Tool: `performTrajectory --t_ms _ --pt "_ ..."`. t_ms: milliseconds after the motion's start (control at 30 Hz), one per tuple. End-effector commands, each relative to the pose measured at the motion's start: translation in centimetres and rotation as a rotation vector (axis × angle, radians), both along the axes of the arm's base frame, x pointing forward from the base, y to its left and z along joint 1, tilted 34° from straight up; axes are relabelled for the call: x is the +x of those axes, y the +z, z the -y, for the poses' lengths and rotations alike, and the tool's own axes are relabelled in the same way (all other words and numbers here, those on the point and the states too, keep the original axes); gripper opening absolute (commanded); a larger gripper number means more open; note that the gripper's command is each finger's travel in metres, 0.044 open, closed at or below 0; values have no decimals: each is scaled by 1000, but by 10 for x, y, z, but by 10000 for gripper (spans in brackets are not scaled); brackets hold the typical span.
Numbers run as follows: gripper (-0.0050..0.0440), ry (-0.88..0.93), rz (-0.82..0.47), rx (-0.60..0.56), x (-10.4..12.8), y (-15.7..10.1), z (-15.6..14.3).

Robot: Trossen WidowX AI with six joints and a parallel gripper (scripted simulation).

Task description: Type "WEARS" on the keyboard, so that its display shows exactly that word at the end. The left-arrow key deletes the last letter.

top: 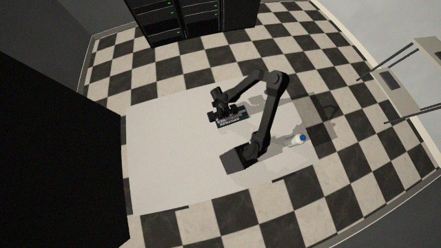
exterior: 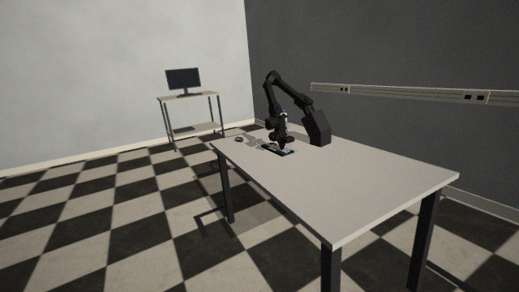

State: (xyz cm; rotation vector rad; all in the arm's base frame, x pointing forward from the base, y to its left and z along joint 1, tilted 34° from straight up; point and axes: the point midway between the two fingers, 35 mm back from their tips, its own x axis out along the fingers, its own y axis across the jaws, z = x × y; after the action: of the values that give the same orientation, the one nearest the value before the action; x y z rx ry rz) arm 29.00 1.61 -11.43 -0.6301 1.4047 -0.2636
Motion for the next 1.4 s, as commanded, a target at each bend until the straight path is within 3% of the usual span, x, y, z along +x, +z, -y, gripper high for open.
performTrajectory --t_ms 0,1367 --pt "-50 1 6 -1 3 -3 3" --pt "-50 -1 16 3 5 -2 3"
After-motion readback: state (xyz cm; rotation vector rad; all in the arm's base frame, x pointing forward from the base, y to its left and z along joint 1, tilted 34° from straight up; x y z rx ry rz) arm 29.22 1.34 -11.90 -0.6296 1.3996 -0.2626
